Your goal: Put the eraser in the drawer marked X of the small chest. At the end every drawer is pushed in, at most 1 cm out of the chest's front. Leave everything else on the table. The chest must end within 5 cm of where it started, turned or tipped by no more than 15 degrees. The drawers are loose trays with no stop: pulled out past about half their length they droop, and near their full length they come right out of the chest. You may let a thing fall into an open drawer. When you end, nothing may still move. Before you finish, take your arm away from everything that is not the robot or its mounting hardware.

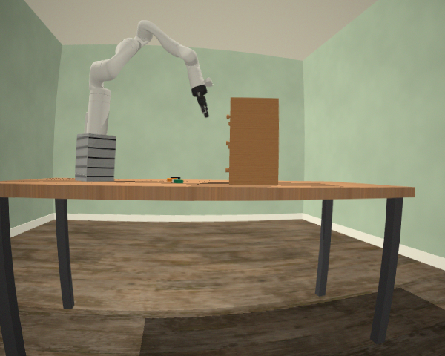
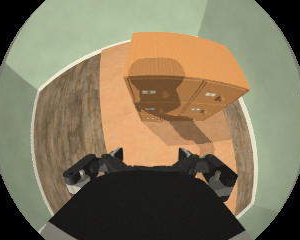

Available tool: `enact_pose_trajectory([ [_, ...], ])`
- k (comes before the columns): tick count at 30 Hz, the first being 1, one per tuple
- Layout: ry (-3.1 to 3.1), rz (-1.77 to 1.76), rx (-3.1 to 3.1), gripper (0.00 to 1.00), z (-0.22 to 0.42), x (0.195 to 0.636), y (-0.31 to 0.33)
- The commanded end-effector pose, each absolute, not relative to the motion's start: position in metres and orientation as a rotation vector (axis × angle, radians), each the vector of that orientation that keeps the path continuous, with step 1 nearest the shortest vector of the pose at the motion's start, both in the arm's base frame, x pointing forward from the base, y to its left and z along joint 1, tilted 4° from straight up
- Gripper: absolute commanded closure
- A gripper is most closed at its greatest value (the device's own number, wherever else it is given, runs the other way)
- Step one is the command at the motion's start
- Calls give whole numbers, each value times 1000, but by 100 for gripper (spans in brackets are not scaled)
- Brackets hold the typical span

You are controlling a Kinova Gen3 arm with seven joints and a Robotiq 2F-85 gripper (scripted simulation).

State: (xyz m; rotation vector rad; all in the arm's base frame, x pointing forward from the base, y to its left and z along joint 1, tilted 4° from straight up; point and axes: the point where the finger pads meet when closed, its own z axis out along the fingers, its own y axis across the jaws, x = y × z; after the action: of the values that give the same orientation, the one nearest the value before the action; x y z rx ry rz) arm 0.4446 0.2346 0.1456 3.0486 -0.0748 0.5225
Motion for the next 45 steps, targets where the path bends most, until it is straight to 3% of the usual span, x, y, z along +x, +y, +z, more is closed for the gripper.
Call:
enact_pose_trajectory([
  [1, -63, 550, 3043, 0, 143, 442, 237],
  [45, -47, 1160, 2859, 0, 110, 471, 234],
])
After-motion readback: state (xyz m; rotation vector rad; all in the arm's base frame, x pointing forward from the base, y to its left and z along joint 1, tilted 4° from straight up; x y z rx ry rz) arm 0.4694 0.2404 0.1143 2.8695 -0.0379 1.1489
